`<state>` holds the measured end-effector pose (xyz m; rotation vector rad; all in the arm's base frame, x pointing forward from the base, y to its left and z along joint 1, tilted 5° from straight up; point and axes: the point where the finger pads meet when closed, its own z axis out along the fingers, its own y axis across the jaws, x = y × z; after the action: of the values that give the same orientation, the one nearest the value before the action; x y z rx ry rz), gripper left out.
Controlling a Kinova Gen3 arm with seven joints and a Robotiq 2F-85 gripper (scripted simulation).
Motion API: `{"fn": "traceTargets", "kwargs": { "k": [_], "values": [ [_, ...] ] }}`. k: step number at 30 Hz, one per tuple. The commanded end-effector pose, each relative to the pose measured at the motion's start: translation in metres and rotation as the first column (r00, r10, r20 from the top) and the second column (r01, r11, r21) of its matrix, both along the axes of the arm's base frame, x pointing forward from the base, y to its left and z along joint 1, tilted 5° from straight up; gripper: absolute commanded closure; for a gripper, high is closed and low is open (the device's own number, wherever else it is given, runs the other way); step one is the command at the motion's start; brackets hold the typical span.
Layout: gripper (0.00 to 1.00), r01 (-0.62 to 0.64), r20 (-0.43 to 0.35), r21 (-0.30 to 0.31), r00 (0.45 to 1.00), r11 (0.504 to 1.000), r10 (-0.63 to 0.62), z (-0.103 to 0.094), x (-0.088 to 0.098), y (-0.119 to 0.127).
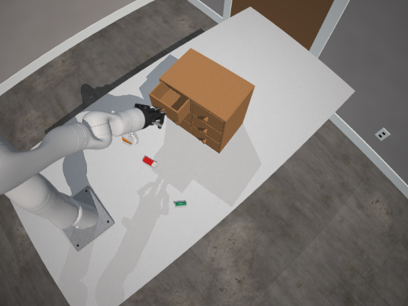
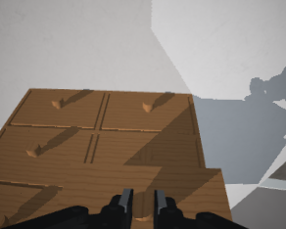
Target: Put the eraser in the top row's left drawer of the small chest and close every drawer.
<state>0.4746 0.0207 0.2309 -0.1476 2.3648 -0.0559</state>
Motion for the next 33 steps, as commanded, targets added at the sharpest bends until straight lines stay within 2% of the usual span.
{"fn": "traceTargets", "kwargs": {
  "k": [1,6,15,25,28,33],
  "values": [
    [0.87,0.005,0.004,-0.001,1.000,1.000,-0.005,0.001,-0.001,-0.002],
    [0.87,0.005,0.004,-0.001,1.000,1.000,-0.005,0.001,-0.001,-0.002],
    [0.67,0.005,0.004,-0.001,1.000,1.000,-0.005,0.001,-0.001,-0.002],
    [0.67,0.006,0.007,-0.002,1.000,1.000,-0.006,0.002,-0.002,-0.002],
    [0.67,0.005,0.007,-0.002,1.000,1.000,-0.005,0.002,-0.011,-0.002],
    [0.67,0.006,0.007,-0.002,1.000,1.000,-0.006,0.002,-0.035,-0.005]
  ]
}}
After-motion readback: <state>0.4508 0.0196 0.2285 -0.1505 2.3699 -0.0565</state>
